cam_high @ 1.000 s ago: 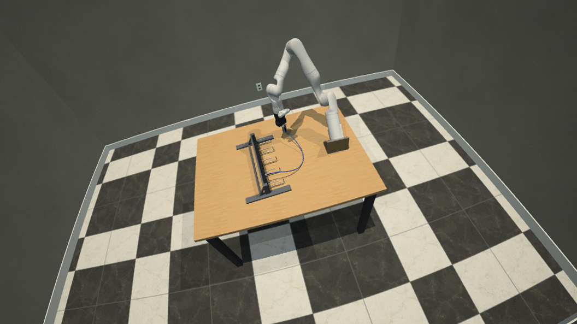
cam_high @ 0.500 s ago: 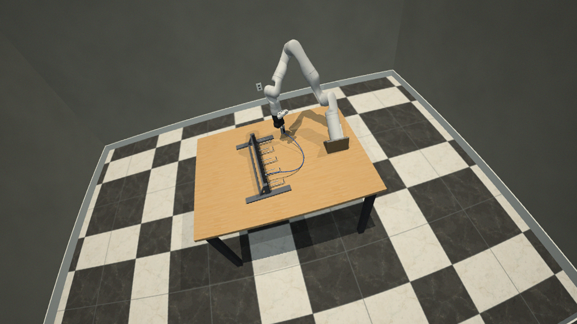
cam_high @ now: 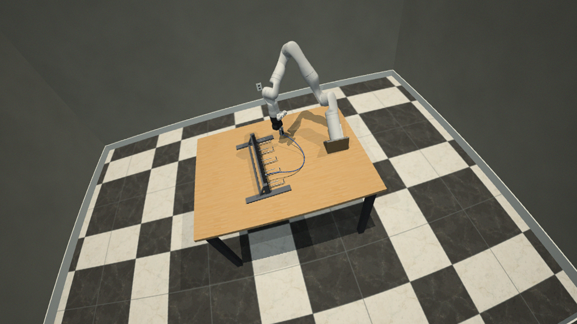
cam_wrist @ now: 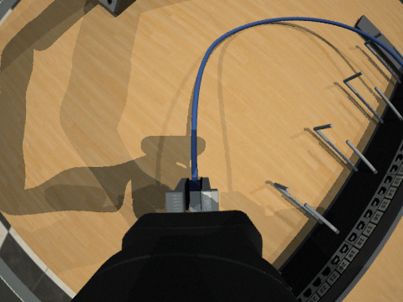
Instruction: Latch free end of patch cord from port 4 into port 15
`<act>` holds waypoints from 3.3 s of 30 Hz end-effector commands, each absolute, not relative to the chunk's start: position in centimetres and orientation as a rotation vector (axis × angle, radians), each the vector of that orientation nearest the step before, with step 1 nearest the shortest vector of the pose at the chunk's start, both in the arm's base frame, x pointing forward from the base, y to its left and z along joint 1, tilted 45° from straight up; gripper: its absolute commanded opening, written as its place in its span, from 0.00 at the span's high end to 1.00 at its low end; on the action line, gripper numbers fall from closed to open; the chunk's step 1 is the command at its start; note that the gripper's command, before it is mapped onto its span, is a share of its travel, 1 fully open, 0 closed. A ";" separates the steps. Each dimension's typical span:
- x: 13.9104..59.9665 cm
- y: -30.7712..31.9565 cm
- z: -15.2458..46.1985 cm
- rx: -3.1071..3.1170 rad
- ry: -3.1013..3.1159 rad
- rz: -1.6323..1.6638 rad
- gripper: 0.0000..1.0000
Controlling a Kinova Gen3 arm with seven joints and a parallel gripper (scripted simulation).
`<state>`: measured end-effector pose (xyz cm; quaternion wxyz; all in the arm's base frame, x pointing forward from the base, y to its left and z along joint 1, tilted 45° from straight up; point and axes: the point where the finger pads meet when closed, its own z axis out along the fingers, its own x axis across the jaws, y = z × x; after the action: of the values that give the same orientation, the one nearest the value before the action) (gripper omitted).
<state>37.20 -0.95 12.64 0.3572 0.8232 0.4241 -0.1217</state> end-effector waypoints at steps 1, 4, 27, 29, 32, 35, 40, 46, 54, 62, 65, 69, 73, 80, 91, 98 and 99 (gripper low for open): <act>37.4 -0.6 12.3 2.113 1.116 -0.327 1.00; 37.7 -0.2 12.0 2.099 1.147 -0.341 1.00; 39.3 2.3 10.6 2.001 1.339 -0.425 1.00; 39.4 2.5 10.4 1.990 1.358 -0.433 1.00; 39.7 2.9 10.2 1.973 1.387 -0.446 1.00; 39.9 3.3 10.0 1.957 1.416 -0.459 1.00; 40.2 3.8 9.7 1.934 1.453 -0.475 1.00; 40.6 4.4 9.3 1.905 1.497 -0.495 1.00; 41.2 5.3 8.8 1.860 1.566 -0.526 1.00; 41.7 6.0 8.4 1.826 1.614 -0.548 1.00; 41.9 6.3 8.2 1.809 1.636 -0.558 1.00; 42.1 6.7 7.9 1.788 1.666 -0.571 1.00; 42.4 7.1 7.7 1.767 1.694 -0.584 1.00; 42.7 7.6 7.4 1.741 1.727 -0.599 1.00; 43.2 8.4 6.9 1.693 1.785 -0.626 1.00; 43.5 8.9 6.7 1.667 1.817 -0.640 1.00; 43.6 9.0 6.6 1.663 1.821 -0.643 1.00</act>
<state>43.45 8.78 6.80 0.2928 0.6260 0.6816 -0.2406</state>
